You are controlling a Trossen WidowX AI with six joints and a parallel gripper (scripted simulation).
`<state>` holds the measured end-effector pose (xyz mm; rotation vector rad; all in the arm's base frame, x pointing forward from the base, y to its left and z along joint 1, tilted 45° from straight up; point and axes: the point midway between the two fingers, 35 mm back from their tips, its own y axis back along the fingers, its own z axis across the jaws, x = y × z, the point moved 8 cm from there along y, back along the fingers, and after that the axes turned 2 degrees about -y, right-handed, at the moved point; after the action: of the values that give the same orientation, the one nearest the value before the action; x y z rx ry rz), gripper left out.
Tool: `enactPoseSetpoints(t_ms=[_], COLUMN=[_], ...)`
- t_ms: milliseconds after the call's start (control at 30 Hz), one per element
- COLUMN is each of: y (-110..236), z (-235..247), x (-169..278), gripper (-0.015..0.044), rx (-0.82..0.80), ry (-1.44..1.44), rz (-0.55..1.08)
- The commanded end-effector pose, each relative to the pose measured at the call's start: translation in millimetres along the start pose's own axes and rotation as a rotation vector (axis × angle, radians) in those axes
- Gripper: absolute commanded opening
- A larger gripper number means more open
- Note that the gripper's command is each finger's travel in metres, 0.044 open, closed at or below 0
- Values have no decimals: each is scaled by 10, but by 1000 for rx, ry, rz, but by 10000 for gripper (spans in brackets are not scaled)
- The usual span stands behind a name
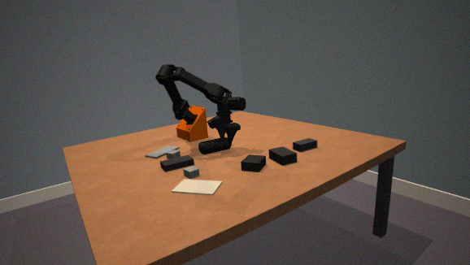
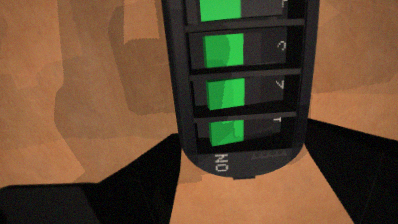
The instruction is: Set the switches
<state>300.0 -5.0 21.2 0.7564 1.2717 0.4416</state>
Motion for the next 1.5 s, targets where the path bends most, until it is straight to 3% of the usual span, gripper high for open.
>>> enactPoseSetpoints(t_ms=[0, 67, 400, 633, 967, 1467], y=[243, 468, 497, 283, 275, 273], z=[-3, -20, -24, 362, 373, 368], x=[11, 8, 7, -568, -590, -586], gripper=[394, 440, 440, 256, 0, 0], rx=[-9, -15, -16, -18, -18, -15], ry=[-3, -6, -7, -38, -39, -40], rz=[2, 2, 2, -1, -2, 0])
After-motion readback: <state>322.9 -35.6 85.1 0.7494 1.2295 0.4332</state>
